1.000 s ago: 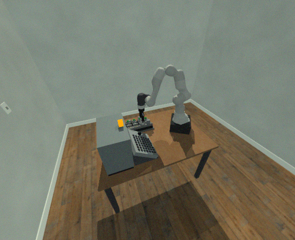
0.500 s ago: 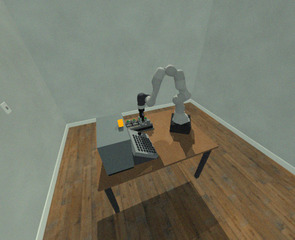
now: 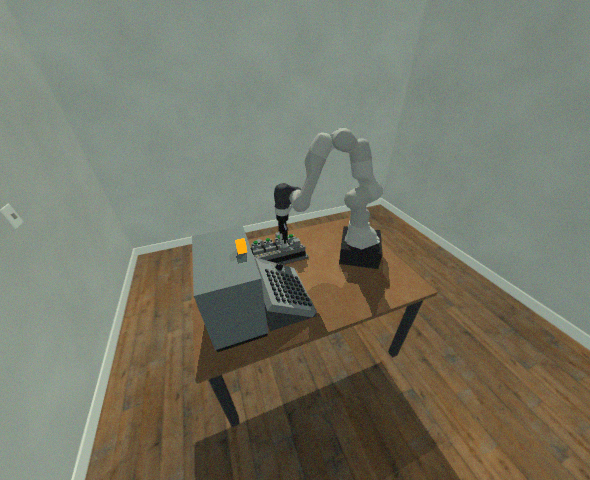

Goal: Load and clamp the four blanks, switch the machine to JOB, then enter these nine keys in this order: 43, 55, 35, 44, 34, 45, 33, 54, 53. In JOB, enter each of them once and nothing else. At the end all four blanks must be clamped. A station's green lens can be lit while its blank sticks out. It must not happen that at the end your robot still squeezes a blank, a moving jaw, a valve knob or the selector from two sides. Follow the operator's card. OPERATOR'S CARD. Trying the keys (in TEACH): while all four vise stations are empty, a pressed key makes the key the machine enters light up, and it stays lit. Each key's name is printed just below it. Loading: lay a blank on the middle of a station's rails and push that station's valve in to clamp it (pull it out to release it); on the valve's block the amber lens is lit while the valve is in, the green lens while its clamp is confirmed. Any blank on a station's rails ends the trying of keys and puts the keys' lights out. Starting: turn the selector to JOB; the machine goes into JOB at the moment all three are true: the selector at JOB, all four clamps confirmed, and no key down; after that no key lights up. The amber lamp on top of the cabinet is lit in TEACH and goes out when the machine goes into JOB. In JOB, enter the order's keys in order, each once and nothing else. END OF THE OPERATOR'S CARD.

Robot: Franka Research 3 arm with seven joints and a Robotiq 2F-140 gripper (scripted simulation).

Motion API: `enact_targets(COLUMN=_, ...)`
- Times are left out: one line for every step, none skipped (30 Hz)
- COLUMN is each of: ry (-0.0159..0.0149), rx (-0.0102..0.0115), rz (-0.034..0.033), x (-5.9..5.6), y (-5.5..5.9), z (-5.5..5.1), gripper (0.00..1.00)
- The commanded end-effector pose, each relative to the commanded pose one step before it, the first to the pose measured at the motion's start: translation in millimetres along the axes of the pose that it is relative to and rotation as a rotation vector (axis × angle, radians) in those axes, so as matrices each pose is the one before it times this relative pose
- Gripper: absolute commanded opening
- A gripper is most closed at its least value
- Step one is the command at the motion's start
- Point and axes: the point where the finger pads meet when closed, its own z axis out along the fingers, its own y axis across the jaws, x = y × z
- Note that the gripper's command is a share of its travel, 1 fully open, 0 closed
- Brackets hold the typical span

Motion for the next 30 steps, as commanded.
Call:
enact_targets(ry=0.00713, rx=-0.0059, rz=-0.01695, x=2.51, y=0.69, z=-8.1, gripper=0.4)
enact_targets(ry=0.0, rx=0.0, rz=0.0, x=0.0, y=0.0, z=0.0, gripper=0.4)
enact_targets(ry=-0.00001, rx=0.0, rz=-0.00001, x=-0.01, y=0.0, z=-4.29, gripper=0.4)
enact_targets(ry=0.0, rx=0.0, rz=0.0, x=0.0, y=0.0, z=-4.51, gripper=0.4)
enact_targets(ry=0.0, rx=0.0, rz=0.0, x=0.0, y=0.0, z=-4.69, gripper=0.4)
enact_targets(ry=0.0, rx=0.0, rz=0.0, x=0.0, y=0.0, z=-4.81, gripper=0.4)
enact_targets(ry=0.0, rx=0.0, rz=0.0, x=0.0, y=0.0, z=-4.9, gripper=0.4)
enact_targets(ry=0.0, rx=0.0, rz=0.0, x=0.0, y=0.0, z=-4.95, gripper=0.4)
enact_targets(ry=0.0, rx=0.0, rz=0.0, x=0.0, y=0.0, z=-4.96, gripper=0.4)
enact_targets(ry=0.0, rx=0.0, rz=0.0, x=0.0, y=0.0, z=-4.94, gripper=0.4)
enact_targets(ry=0.0, rx=0.0, rz=0.0, x=0.0, y=0.0, z=-4.9, gripper=0.4)
enact_targets(ry=0.0, rx=-0.00001, rz=0.0, x=0.0, y=0.0, z=-4.84, gripper=0.4)
enact_targets(ry=0.0, rx=-0.00001, rz=0.0, x=0.0, y=0.0, z=-4.76, gripper=0.4)
enact_targets(ry=0.0, rx=-0.00001, rz=0.0, x=0.0, y=0.0, z=-4.67, gripper=0.4)
enact_targets(ry=0.0, rx=-0.00001, rz=0.0, x=0.0, y=0.0, z=-4.57, gripper=0.4)
enact_targets(ry=0.0, rx=-0.00001, rz=0.0, x=0.0, y=0.0, z=-4.45, gripper=0.4)
enact_targets(ry=0.0, rx=0.0, rz=0.0, x=0.0, y=0.0, z=-4.31, gripper=0.4)
enact_targets(ry=0.0, rx=0.0, rz=0.0, x=0.0, y=0.0, z=0.0, gripper=0.4)
enact_targets(ry=0.0, rx=0.0, rz=0.0, x=0.0, y=0.0, z=0.0, gripper=0.4)
enact_targets(ry=0.0, rx=0.00001, rz=0.00001, x=0.0, y=-0.01, z=-4.15, gripper=0.4)
enact_targets(ry=0.0, rx=0.00004, rz=0.00001, x=0.01, y=-0.01, z=-3.95, gripper=0.4)
enact_targets(ry=0.0, rx=-0.00003, rz=-0.00001, x=0.0, y=0.01, z=-3.74, gripper=0.4)
enact_targets(ry=0.0, rx=-0.00003, rz=-0.00001, x=0.0, y=0.01, z=-3.49, gripper=0.4)
enact_targets(ry=0.0, rx=0.00003, rz=0.00001, x=0.0, y=-0.01, z=-3.19, gripper=0.4)
enact_targets(ry=0.0, rx=0.0, rz=0.0, x=0.0, y=0.0, z=-2.89, gripper=0.4)
enact_targets(ry=0.0, rx=-0.00001, rz=0.0, x=0.0, y=0.0, z=-2.55, gripper=0.4)
enact_targets(ry=0.0, rx=0.00001, rz=0.0, x=0.0, y=0.0, z=-2.19, gripper=0.4)
enact_targets(ry=0.0, rx=0.00002, rz=0.00001, x=0.0, y=-0.01, z=-1.82, gripper=0.4)
enact_targets(ry=0.0, rx=-0.00003, rz=-0.00001, x=-0.01, y=0.01, z=-1.47, gripper=0.4)
enact_targets(ry=0.0, rx=0.0, rz=0.0, x=0.0, y=0.0, z=-1.11, gripper=0.4)
